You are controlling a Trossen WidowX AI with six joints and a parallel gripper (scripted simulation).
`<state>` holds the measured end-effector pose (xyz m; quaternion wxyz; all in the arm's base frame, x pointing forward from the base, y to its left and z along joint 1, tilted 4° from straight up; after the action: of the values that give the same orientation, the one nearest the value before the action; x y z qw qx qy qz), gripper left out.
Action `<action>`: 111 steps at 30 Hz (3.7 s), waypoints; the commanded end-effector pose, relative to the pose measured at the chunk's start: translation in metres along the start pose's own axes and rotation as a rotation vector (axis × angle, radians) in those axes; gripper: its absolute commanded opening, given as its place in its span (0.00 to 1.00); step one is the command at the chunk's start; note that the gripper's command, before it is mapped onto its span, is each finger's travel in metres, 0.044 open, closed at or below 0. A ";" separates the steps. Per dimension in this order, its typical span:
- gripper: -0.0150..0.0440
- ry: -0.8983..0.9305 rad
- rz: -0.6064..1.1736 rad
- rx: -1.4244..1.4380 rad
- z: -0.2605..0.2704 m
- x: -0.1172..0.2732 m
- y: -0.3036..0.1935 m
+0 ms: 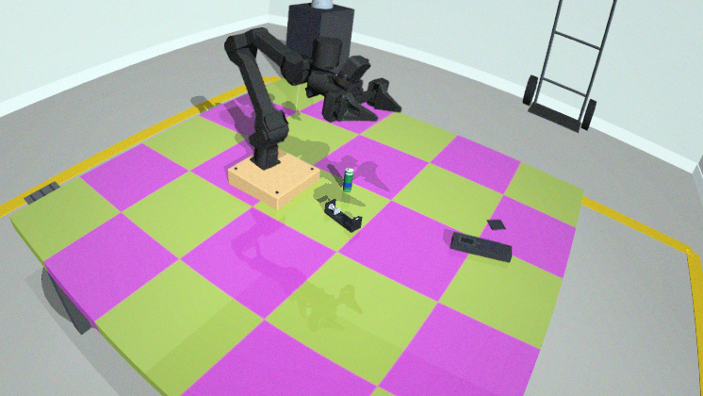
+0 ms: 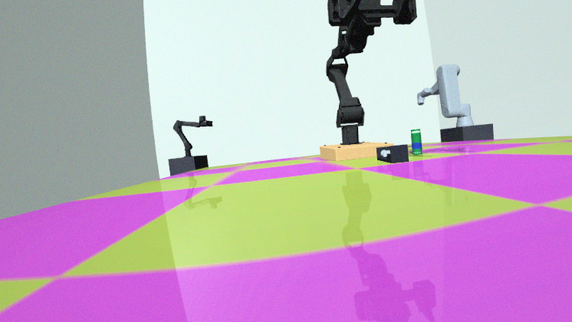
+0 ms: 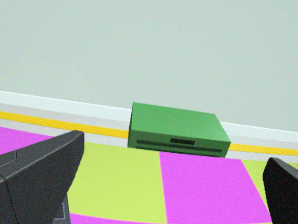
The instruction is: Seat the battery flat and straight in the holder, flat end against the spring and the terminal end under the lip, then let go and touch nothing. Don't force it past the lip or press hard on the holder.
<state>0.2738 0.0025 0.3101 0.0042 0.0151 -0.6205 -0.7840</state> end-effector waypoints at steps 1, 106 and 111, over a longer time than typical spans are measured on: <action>0.89 0.004 0.016 0.006 0.001 -0.001 -0.003; 0.25 0.653 1.452 0.990 0.076 0.058 -0.157; 0.25 0.653 1.452 0.990 0.076 0.058 -0.157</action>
<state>0.2159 0.1107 0.1715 0.6577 -0.1590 -0.7101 -0.1947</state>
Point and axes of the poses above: the point midway between the two fingers, 35 mm back from their tips, its own x axis back along the fingers, its own z axis across the jaws, y = z × x, the point moved 4 cm from there along x, back along the fingers, and after that the axes turned 15 degrees about -x, right-handed, at the moved point
